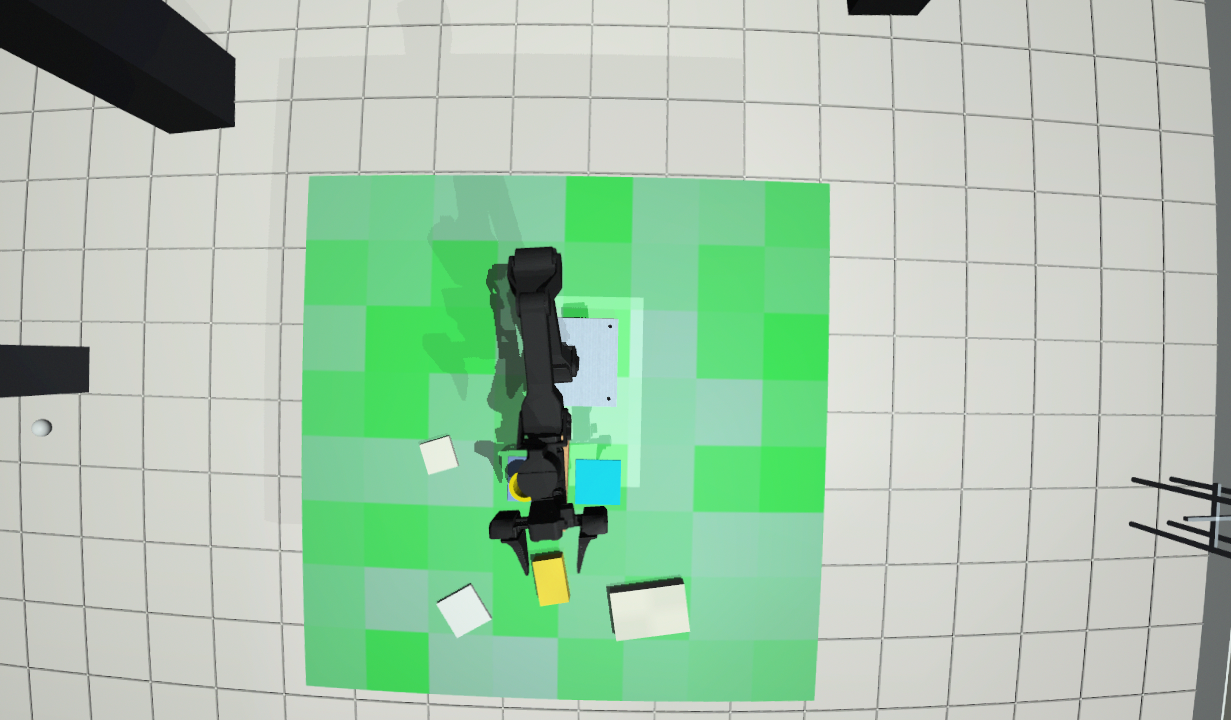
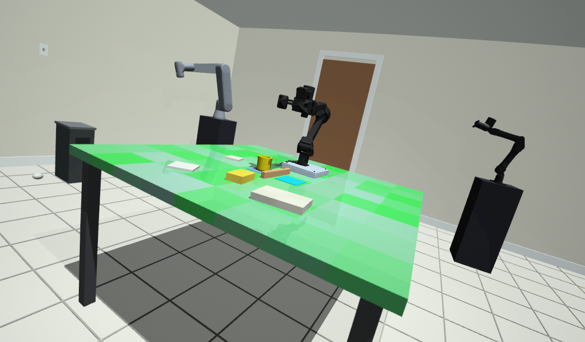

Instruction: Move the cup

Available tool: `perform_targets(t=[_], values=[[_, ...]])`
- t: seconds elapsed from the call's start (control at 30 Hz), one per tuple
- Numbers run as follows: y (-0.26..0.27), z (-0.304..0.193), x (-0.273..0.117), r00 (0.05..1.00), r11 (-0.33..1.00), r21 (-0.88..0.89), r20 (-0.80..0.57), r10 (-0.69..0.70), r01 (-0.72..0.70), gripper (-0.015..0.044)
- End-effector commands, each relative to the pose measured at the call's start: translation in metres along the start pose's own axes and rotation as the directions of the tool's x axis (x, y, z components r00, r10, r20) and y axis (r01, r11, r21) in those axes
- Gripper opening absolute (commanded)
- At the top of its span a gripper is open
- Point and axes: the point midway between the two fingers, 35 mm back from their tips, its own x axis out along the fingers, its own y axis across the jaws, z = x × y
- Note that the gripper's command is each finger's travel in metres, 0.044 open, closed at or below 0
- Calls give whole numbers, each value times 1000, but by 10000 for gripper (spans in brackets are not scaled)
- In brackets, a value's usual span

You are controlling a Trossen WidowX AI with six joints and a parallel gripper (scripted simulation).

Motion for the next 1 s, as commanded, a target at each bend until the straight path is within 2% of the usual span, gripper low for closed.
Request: perform_targets(t=[0.0, 0.07, 0.13, 0.27, 0.3, 0.43, 0.57, 0.63, 0.97], values=[[-1, -3, 1, 1000, 1000, -14, -16, -3, 3, 374], [-10, -25, 12, 989, 993, -120, -142, -30, 13, 321], [-25, -60, 21, 940, 962, -270, -333, -69, -25, 269], [-54, -126, 17, 731, 863, -434, -672, -118, -260, 167], [-61, -141, 12, 659, 833, -437, -742, -122, -338, 167], [-79, -186, -19, 336, 711, -296, -938, -89, -638, 167], [-89, -209, -54, 34, 579, -33, -999, -9, -815, 167], [-89, -210, -59, -4, 559, 6, -1000, 4, -829, 167], [-84, -210, -61, -4, 559, 6, -1000, 5, -829, 167]])
